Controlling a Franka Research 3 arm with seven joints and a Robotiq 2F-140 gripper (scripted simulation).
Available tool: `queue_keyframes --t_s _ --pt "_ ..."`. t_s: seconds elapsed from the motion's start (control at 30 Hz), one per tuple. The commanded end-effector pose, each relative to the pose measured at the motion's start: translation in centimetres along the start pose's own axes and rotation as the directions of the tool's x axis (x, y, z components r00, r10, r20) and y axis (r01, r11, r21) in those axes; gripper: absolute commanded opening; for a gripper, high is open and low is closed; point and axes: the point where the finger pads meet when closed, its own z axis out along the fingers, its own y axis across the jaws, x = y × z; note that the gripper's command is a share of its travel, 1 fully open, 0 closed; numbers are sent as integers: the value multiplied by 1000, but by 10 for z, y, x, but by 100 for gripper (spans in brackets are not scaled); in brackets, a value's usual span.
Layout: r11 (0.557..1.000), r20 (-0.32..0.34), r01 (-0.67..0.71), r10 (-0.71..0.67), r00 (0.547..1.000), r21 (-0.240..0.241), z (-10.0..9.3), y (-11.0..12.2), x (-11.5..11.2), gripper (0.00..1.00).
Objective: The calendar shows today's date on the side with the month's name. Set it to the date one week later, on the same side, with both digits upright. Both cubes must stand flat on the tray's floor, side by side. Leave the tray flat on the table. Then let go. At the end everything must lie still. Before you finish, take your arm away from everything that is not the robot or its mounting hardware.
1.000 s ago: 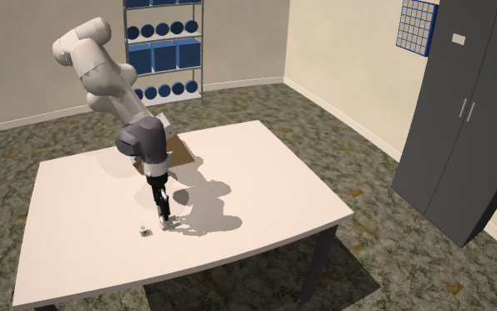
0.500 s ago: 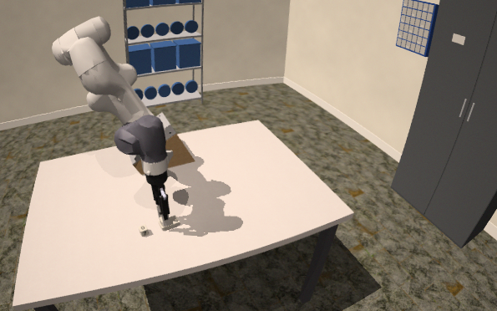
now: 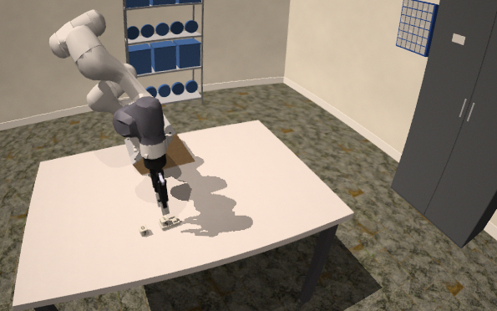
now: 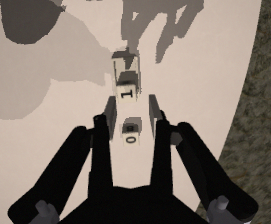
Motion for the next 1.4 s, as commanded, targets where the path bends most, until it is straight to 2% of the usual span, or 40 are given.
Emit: queue_keyframes --t_s 0.0,0.23,0.27,1.0,1.07,1.2,1.27,1.3,1.37 --pt "999 9 27 -27 1000 23 -13 -6 -2 28" --pt "999 9 27 -27 1000 23 -22 -6 -2 28" --pt "999 9 27 -27 1000 23 -22 -6 -2 100" --pt "1000 10 18 -18 1000 22 -20 -5 -4 100" --pt "1000 9 17 -18 1000 22 -17 -4 -22 100" --pt "1000 9 14 -15 1000 23 -4 -5 -85 100" --pt "1000 10 14 -14 1000 23 -3 -5 -92 100" --pt "1000 10 14 -14 1000 23 -3 -5 -92 28" --pt "1000 10 14 -14 1000 23 -3 -5 -92 28"
